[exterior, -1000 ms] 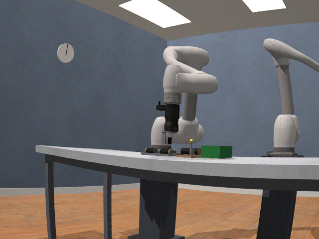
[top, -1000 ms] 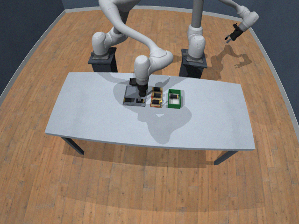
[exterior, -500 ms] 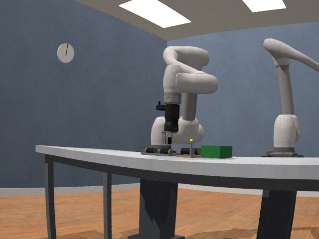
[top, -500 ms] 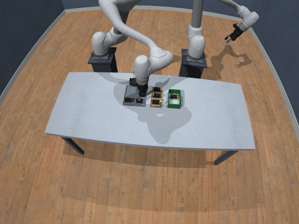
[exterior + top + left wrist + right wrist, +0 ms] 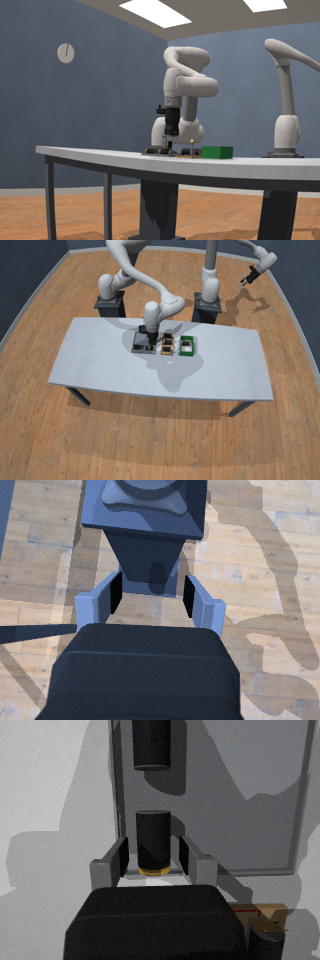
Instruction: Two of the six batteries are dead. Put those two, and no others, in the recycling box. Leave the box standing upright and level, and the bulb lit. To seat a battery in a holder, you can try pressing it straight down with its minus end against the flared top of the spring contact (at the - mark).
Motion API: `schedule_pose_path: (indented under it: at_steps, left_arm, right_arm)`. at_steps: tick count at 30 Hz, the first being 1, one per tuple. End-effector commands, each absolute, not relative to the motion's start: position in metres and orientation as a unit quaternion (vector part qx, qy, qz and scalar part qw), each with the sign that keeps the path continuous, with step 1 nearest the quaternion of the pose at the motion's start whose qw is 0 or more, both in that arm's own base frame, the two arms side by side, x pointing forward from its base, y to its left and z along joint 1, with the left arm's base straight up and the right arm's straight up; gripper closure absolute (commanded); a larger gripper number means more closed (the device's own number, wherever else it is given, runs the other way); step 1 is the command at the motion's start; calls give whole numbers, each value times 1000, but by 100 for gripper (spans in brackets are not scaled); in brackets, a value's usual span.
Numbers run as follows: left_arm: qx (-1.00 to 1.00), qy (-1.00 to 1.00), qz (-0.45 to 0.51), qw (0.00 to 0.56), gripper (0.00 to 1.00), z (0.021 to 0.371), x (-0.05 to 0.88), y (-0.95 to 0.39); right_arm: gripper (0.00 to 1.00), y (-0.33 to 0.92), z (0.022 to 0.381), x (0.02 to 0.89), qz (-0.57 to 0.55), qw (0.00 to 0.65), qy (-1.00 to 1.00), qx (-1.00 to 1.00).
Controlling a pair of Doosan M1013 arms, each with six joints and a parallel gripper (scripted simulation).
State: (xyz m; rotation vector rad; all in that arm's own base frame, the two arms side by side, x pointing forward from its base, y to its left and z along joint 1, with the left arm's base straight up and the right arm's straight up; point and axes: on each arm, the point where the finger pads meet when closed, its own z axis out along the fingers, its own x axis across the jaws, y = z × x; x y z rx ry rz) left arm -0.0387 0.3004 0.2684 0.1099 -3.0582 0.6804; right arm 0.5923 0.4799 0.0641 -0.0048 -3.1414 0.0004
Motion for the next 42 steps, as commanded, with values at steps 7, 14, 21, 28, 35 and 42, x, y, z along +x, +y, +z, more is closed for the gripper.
schedule_pose_path:
  at_steps: [7,14,21,28,35,42]
  left_arm:
    - [35,-976,216,4,0,269,-39,301]
    - [35,-976,216,4,0,269,-39,301]
    - [35,-976,216,4,0,269,-39,301]
    - [35,-976,216,4,0,269,-39,301]
    - [35,-976,216,4,0,269,-39,301]
    - [35,-976,216,4,0,269,-39,301]
  right_arm:
    - [10,481,47,593,-1,-1,-1000,-2]
    - [10,481,44,593,-1,-1,-1000,-2]
    - [10,481,37,593,-1,-1,-1000,-2]
    - [10,481,37,593,-1,-1,-1000,-2]
    - [43,481,37,593,-1,-1,-1000,-2]
    - [43,481,37,593,-1,-1,-1000,-2]
